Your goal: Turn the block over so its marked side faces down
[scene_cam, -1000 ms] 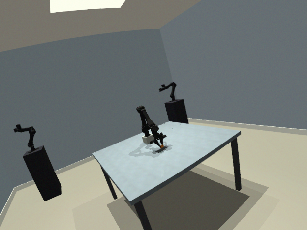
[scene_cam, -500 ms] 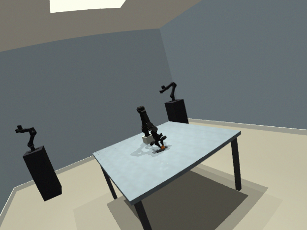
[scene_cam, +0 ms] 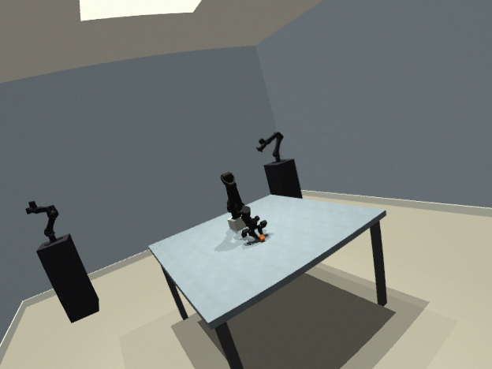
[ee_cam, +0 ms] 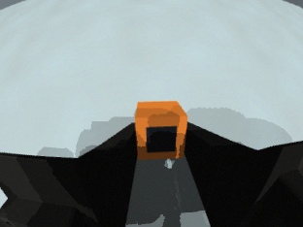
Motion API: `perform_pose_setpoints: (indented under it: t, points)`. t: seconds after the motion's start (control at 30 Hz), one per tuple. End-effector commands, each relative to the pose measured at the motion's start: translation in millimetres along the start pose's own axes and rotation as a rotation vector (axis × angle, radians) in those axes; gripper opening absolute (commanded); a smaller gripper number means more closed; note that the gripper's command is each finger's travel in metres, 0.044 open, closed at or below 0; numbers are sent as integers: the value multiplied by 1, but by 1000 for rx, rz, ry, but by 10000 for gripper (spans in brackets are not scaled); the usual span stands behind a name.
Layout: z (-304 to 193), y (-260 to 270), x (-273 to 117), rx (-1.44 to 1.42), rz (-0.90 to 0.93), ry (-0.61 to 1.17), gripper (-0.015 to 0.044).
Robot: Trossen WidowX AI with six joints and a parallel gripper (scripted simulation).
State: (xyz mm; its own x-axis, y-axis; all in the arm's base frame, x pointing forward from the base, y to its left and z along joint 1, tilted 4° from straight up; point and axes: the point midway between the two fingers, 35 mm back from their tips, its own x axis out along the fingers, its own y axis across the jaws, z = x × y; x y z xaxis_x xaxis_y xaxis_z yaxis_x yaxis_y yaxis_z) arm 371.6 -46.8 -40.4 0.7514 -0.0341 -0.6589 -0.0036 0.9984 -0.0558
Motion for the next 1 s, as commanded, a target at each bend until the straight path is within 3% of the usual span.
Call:
perform_pose_setpoints:
  t: [0.0, 0.4, 0.97]
  points:
    - [-9, 2, 0, -5, 7, -29, 0]
    - [-13, 3, -13, -13, 6, -186, 0]
    - [-12, 3, -15, -13, 6, -209, 0]
